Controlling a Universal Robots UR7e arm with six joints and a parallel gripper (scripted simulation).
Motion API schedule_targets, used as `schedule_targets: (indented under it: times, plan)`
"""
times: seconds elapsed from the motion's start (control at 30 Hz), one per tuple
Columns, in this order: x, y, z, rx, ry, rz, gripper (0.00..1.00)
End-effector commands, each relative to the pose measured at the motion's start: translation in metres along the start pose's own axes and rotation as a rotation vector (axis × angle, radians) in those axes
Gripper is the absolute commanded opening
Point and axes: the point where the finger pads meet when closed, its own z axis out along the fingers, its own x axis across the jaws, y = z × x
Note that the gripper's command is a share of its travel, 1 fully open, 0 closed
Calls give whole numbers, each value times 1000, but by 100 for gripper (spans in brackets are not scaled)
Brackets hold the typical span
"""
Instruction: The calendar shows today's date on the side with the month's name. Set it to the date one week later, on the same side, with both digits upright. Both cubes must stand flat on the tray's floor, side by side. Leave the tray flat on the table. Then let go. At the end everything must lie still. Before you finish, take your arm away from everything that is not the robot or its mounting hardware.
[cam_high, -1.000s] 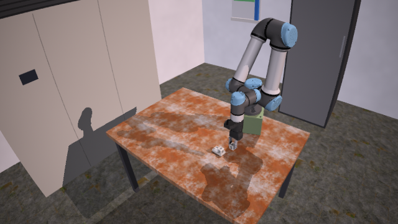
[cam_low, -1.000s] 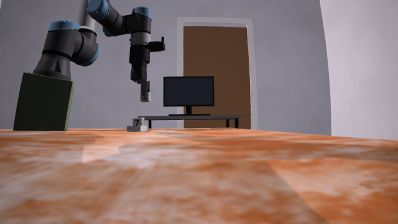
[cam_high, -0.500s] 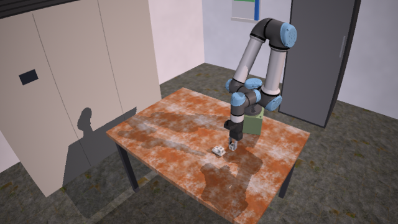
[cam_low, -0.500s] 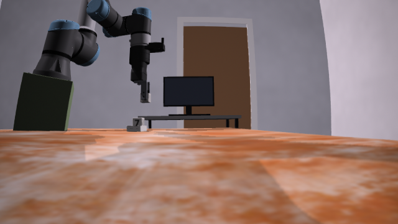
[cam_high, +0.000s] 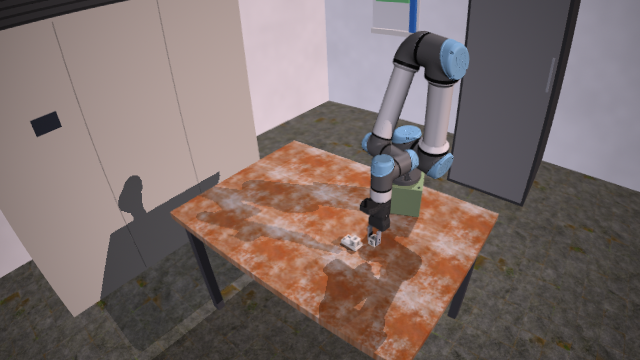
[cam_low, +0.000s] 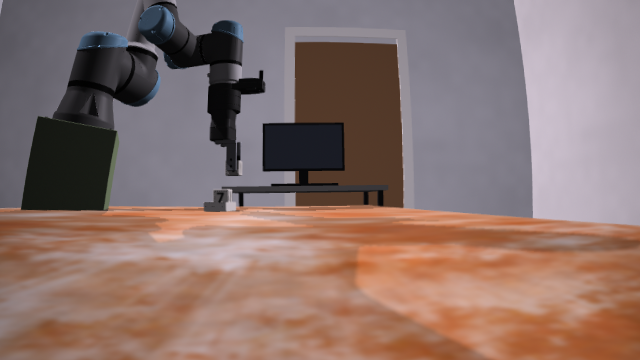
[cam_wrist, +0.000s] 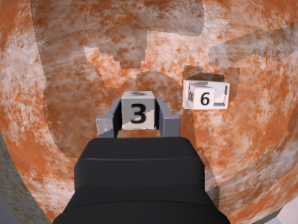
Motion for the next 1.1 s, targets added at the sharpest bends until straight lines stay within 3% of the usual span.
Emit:
schedule_targets:
  times: [0.0,0.43,1.07]
  plan:
    - [0,0,9,2,0,0,60]
    - [0,0,43,2,0,0,60]
    - [0,0,66,2,0,0,60]
